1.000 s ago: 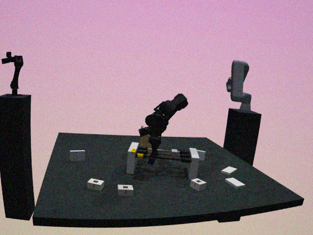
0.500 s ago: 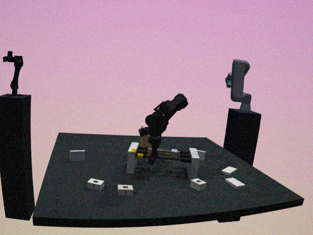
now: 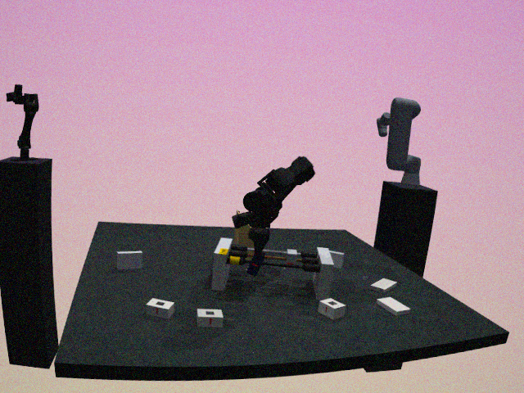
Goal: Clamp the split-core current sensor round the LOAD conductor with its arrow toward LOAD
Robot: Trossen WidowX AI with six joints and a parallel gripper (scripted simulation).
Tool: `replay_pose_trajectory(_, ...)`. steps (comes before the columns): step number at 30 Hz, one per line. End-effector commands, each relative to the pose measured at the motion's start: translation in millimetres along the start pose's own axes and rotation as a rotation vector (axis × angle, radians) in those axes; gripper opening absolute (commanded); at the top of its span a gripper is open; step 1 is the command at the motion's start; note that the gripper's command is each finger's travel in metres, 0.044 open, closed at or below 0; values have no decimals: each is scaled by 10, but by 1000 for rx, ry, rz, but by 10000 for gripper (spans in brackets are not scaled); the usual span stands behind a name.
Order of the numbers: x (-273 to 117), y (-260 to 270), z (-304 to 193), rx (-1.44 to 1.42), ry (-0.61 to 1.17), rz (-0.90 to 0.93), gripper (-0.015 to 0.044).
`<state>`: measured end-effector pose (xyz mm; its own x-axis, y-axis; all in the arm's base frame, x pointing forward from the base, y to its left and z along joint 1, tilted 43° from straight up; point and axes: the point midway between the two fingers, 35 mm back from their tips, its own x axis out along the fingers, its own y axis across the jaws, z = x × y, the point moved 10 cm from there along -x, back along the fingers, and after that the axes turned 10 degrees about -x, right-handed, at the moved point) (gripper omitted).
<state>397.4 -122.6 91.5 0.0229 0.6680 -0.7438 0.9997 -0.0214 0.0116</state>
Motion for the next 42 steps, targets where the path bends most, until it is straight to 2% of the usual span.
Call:
replay_pose_trajectory(1, -9, -2, 8, 0, 0, 2, 263)
replay_pose_trajectory(8, -9, -2, 8, 0, 0, 2, 440)
replay_pose_trajectory(16, 22, 2, 8, 0, 0, 0, 440)
replay_pose_trajectory(20, 389, 30, 9, 3, 10, -25, 440)
replay_pose_trajectory(42, 635, 26, 6, 3, 11, -25, 440)
